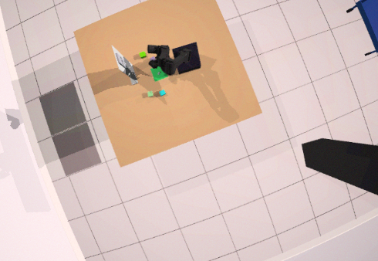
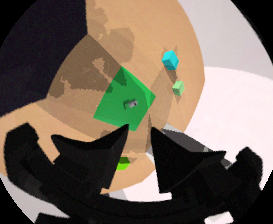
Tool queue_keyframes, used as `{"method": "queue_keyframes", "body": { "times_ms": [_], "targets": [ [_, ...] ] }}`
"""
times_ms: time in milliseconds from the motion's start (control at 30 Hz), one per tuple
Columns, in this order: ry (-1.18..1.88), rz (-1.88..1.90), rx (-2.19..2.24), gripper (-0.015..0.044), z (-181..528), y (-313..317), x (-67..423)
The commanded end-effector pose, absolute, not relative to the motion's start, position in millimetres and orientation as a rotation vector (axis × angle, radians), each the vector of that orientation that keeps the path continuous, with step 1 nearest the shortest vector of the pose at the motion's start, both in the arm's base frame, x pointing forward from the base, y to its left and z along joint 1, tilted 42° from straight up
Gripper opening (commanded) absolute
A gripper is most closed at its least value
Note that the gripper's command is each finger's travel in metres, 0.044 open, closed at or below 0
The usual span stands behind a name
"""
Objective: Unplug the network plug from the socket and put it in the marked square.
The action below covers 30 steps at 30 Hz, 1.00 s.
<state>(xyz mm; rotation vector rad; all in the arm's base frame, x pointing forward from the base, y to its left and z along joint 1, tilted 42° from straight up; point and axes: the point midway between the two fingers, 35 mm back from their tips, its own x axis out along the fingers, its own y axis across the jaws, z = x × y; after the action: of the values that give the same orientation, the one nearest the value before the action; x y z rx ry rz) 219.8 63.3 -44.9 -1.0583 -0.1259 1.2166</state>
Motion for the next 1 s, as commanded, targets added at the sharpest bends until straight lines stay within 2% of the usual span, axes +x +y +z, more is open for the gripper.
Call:
{"method": "queue_keyframes", "body": {
  "times_ms": [0, 967],
  "targets": [
    [-0.137, 1.211, -1.064, 0.0156, -41.9, 61.1, 222.1],
    [-0.144, 1.206, -1.058, 0.0156, -24.3, 49.7, 220.3]
  ]
}}
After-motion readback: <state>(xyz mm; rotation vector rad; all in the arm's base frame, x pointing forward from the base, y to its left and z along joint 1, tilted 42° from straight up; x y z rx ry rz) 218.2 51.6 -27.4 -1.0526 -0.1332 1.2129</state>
